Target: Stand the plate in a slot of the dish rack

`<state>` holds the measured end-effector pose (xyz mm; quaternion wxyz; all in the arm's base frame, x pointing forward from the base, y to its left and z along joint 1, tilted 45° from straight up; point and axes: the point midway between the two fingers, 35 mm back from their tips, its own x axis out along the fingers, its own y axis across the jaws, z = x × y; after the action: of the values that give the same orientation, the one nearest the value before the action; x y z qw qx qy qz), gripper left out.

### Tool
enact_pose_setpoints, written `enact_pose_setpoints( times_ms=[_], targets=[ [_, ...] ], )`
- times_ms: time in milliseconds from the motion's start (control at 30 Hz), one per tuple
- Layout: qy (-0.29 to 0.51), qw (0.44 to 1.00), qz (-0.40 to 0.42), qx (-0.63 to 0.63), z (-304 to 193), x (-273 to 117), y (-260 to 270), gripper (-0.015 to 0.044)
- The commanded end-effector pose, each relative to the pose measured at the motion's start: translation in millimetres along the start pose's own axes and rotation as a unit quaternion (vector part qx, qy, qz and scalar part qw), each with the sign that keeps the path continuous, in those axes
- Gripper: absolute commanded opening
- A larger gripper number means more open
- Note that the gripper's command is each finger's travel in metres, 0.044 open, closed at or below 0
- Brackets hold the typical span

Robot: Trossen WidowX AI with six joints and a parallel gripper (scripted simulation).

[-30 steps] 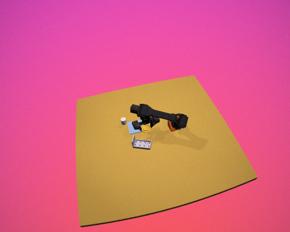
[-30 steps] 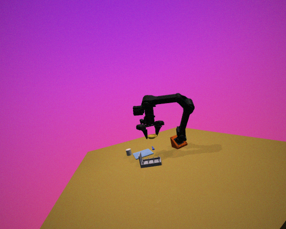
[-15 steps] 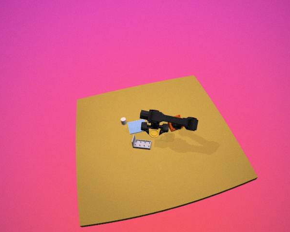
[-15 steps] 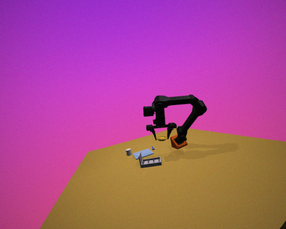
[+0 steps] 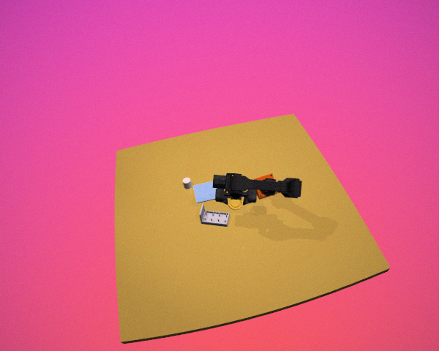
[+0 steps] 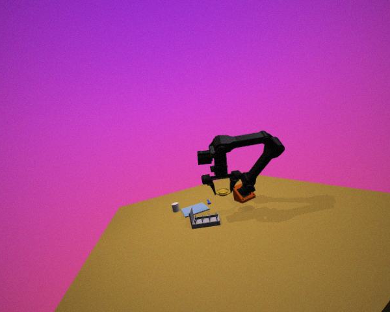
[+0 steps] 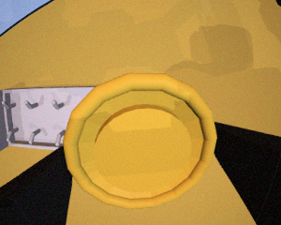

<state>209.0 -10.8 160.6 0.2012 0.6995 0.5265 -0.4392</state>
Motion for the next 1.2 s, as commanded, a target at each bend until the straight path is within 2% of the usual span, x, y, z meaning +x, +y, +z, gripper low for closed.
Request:
enact_pose_setpoints(
  times_ms=[0, 567, 1167],
  targets=[
    [-0.038, 0.999, -0.004, -0.019, 5, 10, -2, 0.0000],
    [-0.205, 0.971, 0.004, -0.124, 22, 47, -5, 0.0000],
    [-0.351, 0.905, 0.062, -0.230, 32, 71, 1, 0.0000]
  ],
)
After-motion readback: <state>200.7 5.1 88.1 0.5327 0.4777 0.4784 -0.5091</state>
